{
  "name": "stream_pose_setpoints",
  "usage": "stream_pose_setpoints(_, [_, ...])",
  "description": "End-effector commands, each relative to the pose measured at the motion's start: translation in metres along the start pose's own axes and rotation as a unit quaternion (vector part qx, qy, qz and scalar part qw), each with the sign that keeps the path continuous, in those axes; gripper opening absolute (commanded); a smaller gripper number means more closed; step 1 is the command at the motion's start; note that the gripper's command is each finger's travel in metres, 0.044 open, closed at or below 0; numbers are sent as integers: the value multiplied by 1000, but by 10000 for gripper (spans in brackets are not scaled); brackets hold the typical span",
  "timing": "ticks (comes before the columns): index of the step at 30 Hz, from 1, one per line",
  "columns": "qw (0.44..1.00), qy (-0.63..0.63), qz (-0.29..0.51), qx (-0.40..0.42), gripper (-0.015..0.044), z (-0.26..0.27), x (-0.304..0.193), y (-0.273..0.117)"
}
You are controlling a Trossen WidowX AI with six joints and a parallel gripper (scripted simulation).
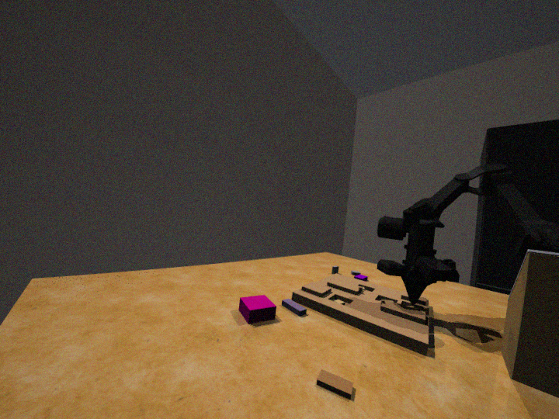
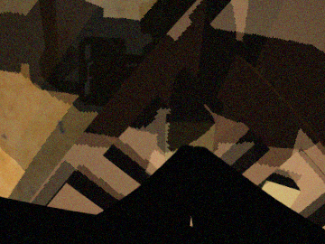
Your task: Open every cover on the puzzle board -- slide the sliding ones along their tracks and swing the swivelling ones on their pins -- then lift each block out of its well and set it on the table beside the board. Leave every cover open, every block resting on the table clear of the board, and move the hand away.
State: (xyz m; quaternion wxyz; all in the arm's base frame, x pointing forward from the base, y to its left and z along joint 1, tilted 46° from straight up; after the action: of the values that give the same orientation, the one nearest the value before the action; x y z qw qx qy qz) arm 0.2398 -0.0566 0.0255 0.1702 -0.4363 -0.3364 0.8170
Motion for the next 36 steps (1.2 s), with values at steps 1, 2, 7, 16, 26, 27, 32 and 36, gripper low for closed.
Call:
stream_pose_setpoints(1, [1000,3,1,1,0,0,-1,0])
stream_pose_setpoints(2, [1000,3,1,1,0,0,-1,0])
stream_pose_setpoints(7, [1000,3,1,1,0,0,-1,0])
stream_pose_setpoints(16, [1000,3,1,1,0,0,-1,0])
stream_pose_setpoints(26, [1000,2,1,0,0,0,-1,7])
stream_pose_setpoints(27, [1000,2,1,0,0,0,-1,8])
stream_pose_setpoints(32, [1000,3,1,1,0,0,-1,11])
stream_pose_setpoints(36, [1000,3,1,1,0,0,-1,11])
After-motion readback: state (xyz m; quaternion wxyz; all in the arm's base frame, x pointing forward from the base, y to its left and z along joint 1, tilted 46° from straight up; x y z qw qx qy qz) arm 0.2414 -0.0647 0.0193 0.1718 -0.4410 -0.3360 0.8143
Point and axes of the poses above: the point midway between the two fingers, 35 mm back from their tips, its own y axis out along the fingers, its own z axis across the jaws, x = y × z, the point moved 5 cm from there along -y, back along the fingers, and after that the axes turned 7 degrees about y, right-handed, at the moved point
